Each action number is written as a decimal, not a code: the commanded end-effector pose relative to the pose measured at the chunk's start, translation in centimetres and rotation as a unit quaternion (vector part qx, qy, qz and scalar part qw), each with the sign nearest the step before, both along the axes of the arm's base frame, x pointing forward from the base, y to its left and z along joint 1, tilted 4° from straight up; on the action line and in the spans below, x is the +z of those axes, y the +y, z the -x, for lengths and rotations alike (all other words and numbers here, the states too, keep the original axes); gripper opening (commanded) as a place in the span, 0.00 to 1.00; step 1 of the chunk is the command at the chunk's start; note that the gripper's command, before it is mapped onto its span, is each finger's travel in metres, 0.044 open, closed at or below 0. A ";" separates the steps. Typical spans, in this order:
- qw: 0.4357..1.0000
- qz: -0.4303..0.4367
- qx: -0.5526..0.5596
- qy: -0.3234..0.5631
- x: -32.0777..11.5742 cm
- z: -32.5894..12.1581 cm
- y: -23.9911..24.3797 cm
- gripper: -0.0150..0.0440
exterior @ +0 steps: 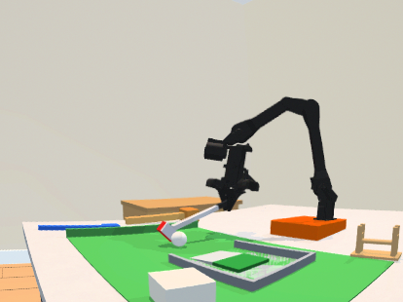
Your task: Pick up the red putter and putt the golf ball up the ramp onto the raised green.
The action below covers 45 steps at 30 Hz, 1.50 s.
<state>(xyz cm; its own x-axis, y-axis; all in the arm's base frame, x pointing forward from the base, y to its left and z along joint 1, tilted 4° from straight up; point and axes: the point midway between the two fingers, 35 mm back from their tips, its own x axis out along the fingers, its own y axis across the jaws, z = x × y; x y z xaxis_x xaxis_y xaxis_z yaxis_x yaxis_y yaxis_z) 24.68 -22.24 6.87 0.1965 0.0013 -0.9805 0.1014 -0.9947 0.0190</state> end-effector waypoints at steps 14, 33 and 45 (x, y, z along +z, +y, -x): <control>1.000 -0.002 0.001 -0.003 2.1 1.0 5.8 0.25; 1.000 -0.003 0.003 -0.001 4.7 1.0 6.0 0.25; 1.000 -0.003 0.003 -0.001 4.7 1.0 6.0 0.25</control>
<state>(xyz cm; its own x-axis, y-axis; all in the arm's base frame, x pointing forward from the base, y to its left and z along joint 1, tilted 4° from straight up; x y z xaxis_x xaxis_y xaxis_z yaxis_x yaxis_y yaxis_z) 23.63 -16.22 11.54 0.1952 0.0092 -0.9807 0.1073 -0.9942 0.0120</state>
